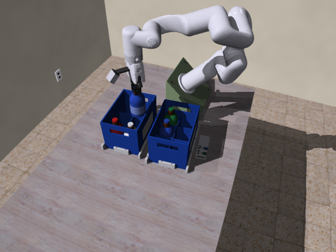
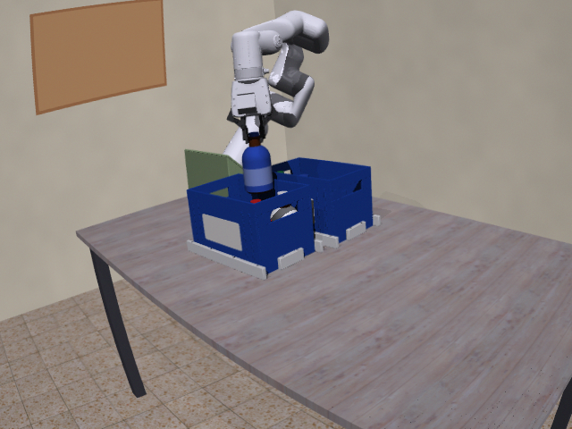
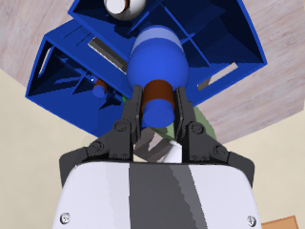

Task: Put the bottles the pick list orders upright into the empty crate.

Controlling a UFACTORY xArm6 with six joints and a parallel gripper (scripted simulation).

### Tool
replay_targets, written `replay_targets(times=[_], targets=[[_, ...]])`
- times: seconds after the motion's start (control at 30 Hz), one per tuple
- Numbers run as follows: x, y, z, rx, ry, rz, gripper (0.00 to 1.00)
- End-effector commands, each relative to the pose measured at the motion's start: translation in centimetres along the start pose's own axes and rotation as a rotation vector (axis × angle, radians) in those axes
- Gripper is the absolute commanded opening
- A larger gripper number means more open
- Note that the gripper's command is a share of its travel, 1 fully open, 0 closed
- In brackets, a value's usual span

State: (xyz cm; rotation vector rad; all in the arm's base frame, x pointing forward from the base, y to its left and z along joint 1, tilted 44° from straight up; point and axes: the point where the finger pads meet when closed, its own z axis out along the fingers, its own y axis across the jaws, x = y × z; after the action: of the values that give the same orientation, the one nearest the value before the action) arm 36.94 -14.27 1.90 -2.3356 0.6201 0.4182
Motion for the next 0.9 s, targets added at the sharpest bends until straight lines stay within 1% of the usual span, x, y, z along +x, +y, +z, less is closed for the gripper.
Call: replay_targets(times=[0.0,0.6,0.87], targets=[[0.1,0.0,-0.9,-0.001,0.005,-0.001,0.0],[0.1,0.0,-3.5,-0.001,0.005,-0.001,0.0],[0.1,0.0,-3.6,-0.001,0.005,-0.001,0.0]])
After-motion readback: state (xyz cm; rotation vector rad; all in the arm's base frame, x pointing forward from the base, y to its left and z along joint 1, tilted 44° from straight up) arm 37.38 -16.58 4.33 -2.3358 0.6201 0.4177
